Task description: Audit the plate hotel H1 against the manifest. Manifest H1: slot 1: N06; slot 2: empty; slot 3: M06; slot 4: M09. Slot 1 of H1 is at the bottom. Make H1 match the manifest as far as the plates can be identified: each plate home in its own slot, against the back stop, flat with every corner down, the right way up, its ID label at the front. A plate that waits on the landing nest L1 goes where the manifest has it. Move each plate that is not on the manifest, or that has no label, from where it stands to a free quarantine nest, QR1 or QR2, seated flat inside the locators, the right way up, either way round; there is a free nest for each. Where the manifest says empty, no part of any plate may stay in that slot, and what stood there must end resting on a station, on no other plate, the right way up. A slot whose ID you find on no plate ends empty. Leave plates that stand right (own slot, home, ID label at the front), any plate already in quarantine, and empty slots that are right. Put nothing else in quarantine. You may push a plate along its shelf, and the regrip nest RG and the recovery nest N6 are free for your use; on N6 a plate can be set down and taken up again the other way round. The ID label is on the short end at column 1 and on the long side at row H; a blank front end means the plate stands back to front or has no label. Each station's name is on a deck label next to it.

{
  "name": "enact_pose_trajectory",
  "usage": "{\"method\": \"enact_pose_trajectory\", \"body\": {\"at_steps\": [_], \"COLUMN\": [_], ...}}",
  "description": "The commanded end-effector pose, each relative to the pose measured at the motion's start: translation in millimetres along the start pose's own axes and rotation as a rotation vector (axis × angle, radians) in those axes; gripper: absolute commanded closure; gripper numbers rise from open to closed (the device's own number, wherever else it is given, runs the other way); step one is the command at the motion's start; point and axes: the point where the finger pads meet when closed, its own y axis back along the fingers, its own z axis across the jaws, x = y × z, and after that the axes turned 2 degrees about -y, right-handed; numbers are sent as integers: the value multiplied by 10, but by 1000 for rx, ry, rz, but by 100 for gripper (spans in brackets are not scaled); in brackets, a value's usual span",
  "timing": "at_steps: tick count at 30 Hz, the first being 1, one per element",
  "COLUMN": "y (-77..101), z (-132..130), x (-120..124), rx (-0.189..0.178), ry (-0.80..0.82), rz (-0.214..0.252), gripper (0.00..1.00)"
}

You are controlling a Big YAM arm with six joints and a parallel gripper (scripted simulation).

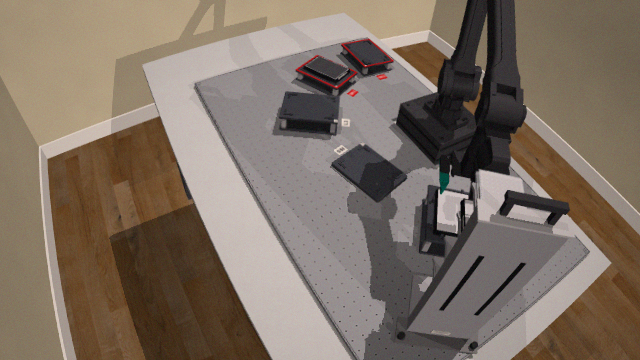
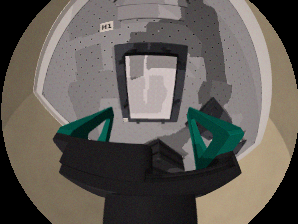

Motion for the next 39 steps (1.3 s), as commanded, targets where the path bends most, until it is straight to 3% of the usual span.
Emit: {"method": "enact_pose_trajectory", "body": {"at_steps": [1,9,10,11,20,22,36,37,39], "y": [134,134,-18,-40,-58,-161,-323,-194,-344], "z": [10,10,-2,-2,0,-2,0,11,3], "x": [-155,-155,-69,-57,-89,-56,-54,-211,-84], "rx": [-3,-3,-1,-1,-2,-1,-1,-4,-1], "ry": [-2,-2,-12,-12,-12,-12,-12,-12,-12], "rz": [-45,-45,-17,-14,-36,-14,-14,-57,-20], "gripper": [0,0,0,0,0,0,0,0,0]}}
